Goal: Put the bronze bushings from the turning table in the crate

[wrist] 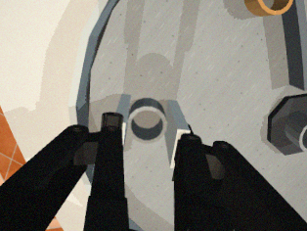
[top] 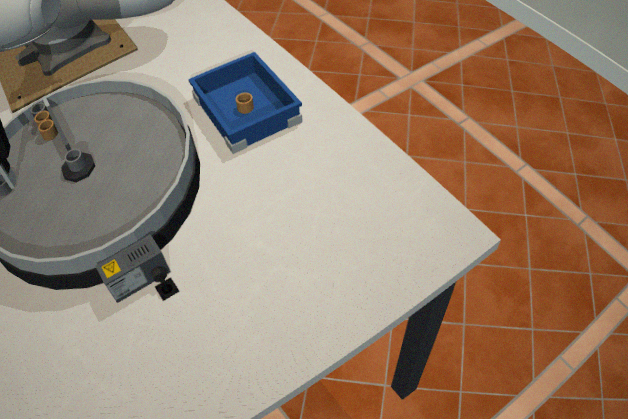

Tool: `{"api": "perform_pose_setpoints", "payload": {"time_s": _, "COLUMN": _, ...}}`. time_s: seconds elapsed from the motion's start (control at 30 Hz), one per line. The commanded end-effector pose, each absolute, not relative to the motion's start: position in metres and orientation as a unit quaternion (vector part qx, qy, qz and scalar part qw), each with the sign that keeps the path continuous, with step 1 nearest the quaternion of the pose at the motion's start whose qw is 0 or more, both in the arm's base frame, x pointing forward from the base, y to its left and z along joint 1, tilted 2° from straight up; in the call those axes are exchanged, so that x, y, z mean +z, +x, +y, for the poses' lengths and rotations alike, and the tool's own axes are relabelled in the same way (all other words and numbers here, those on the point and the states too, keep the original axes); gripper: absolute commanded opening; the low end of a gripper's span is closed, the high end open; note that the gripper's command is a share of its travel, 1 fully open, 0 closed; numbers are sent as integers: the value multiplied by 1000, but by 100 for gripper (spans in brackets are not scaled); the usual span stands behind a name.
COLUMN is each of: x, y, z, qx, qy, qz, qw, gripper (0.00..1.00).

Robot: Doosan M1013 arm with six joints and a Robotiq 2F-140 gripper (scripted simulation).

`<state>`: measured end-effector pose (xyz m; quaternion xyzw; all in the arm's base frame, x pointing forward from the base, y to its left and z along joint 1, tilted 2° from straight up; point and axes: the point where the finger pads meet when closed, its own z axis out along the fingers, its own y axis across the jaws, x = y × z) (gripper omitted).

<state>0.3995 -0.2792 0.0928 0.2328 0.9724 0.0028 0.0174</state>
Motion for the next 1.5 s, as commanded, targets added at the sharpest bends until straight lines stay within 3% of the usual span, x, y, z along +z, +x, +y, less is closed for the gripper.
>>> {"api": "perform_pose_setpoints", "payload": {"time_s": 0.0, "x": 93, "y": 399, "z": -279, "qx": 3, "qy": 233, "qz": 972, "qw": 17, "gripper": 0}}
{"api": "perform_pose_setpoints", "payload": {"time_s": 1.0, "x": 94, "y": 399, "z": -279, "qx": 3, "qy": 233, "qz": 972, "qw": 17, "gripper": 0}}
{"api": "perform_pose_setpoints", "payload": {"time_s": 1.47, "x": 138, "y": 398, "z": -279, "qx": 3, "qy": 233, "qz": 972, "qw": 17, "gripper": 0}}
